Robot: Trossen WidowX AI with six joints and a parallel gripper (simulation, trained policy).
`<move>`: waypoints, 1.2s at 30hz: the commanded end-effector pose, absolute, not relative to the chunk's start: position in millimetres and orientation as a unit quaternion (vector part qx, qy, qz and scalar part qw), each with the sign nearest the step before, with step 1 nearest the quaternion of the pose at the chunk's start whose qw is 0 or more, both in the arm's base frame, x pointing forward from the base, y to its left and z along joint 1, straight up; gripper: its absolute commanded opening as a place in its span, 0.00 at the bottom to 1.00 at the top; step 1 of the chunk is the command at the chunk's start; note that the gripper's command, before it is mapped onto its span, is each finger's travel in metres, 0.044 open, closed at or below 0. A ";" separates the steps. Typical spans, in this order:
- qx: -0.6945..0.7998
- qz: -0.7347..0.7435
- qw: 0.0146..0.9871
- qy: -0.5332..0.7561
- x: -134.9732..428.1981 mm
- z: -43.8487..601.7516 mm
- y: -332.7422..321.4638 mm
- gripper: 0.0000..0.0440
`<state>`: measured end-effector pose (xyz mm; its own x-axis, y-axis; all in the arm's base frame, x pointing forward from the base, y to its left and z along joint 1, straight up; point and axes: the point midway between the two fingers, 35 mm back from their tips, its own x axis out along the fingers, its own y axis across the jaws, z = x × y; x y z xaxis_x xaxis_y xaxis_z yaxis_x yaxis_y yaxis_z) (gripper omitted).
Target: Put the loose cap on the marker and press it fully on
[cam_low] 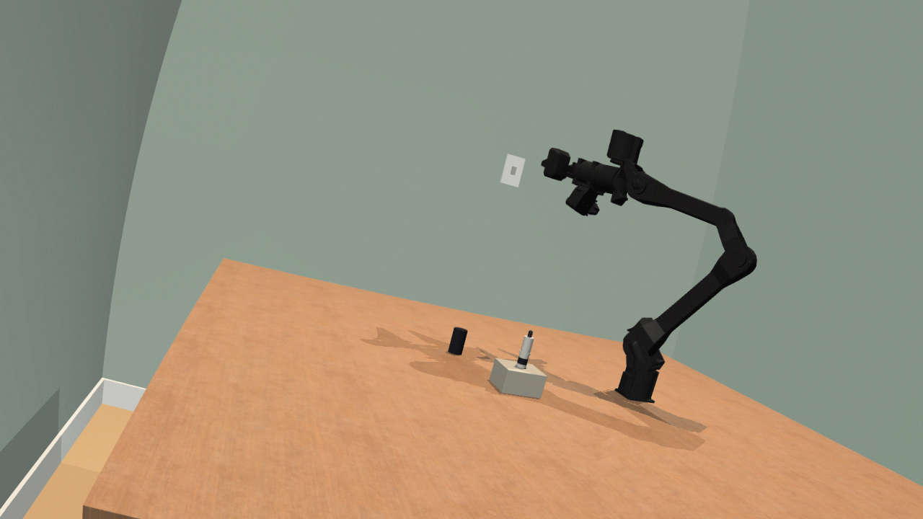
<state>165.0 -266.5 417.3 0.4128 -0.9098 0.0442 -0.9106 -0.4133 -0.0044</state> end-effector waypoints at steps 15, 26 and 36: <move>0.854 -0.075 -0.023 -0.515 192.0 391.4 -268.5 0.70; 0.856 -0.137 -0.038 -0.496 209.6 372.9 -268.5 0.74; 0.855 -0.193 -0.049 -0.478 225.7 355.0 -267.6 0.75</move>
<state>223.3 -267.2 358.6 0.4762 -0.8038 -0.3565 -0.8368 -0.5388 0.0972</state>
